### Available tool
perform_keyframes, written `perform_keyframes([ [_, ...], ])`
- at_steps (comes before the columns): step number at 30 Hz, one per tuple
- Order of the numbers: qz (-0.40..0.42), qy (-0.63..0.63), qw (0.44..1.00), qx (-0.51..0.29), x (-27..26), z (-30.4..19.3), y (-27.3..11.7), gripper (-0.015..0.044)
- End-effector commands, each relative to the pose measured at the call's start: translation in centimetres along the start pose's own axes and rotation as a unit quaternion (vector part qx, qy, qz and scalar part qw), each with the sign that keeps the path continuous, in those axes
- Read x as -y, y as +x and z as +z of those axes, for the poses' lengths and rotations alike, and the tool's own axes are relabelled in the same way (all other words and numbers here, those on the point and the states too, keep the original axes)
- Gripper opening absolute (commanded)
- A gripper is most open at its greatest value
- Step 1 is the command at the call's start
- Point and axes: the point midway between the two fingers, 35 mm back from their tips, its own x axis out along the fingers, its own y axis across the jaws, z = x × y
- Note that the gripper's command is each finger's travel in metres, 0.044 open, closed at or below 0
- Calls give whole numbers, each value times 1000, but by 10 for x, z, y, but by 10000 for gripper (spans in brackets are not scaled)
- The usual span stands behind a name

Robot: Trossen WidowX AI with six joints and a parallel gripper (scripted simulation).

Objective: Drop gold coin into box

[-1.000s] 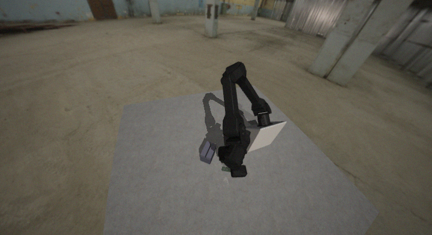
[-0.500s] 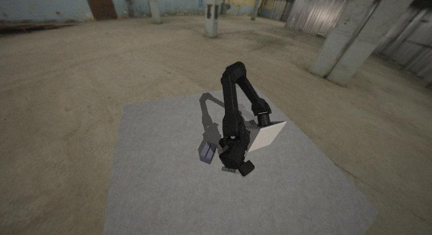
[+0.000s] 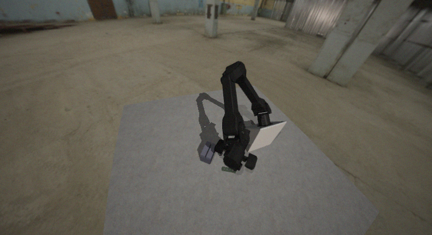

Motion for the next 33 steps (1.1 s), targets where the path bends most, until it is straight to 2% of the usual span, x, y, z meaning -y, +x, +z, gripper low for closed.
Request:
perform_keyframes([
  [1, 0, -60, 998, -2, 1, -2, 1, 0],
  [9, 1, -71, 997, -2, 4, -1, 0, 0],
  [33, 3, -73, 997, 3, 59, 2, -2, 0],
])
